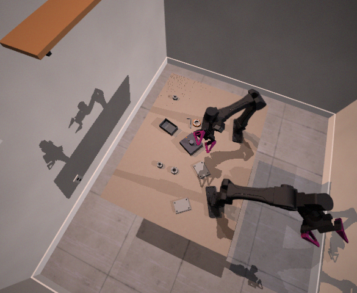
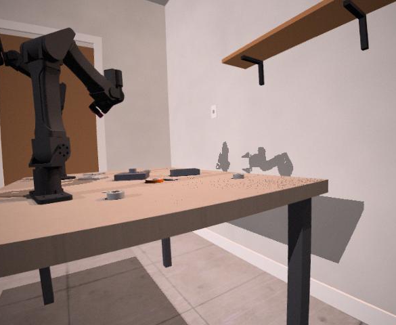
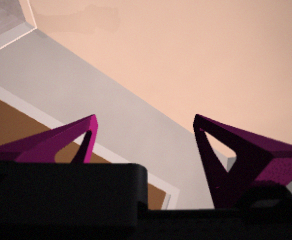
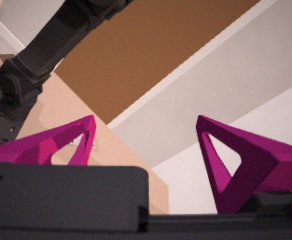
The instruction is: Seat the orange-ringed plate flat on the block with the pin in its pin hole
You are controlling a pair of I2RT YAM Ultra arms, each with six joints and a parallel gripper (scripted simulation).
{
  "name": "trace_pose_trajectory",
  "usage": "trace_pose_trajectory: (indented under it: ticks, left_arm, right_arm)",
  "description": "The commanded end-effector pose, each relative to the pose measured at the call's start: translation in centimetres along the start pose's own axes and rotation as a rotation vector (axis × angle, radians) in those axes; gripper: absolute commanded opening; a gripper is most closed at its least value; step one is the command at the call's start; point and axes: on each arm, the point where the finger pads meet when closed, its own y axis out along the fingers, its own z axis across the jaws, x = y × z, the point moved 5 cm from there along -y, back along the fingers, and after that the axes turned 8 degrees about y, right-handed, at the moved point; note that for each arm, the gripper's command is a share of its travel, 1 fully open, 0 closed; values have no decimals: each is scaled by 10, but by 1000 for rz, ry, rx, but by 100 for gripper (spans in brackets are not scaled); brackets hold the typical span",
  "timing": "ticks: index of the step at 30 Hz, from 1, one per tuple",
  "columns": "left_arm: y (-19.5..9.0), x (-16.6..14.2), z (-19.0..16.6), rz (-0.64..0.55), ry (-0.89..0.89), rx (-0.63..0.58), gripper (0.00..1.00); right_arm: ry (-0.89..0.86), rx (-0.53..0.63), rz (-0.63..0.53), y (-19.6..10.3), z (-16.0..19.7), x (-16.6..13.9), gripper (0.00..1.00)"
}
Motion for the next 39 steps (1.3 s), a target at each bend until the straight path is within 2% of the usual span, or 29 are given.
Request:
trace_pose_trajectory:
  ticks: [1,17,18,19,34,36,39]
  left_arm:
    - [-2,-2,-2,3,8,-9,100]
    - [-2,-2,-2,3,8,-9,100]
    - [-7,-8,-6,10,30,-27,100]
    - [-7,-8,-6,10,30,-27,100]
    - [-7,-8,-6,10,30,-27,100]
    - [-4,-13,3,31,33,-6,100]
    - [-1,-20,1,38,83,-18,100]
  right_arm:
    - [-12,-5,-6,0,-2,4,100]
    - [-12,-5,-6,0,-2,4,100]
    - [-26,-14,-16,-1,-7,12,100]
    - [-26,-14,-16,-1,-7,12,80]
    - [-26,-14,-16,-1,-7,12,80]
    - [26,-17,24,-1,-6,-9,80]
    - [19,-42,23,-4,-17,6,80]
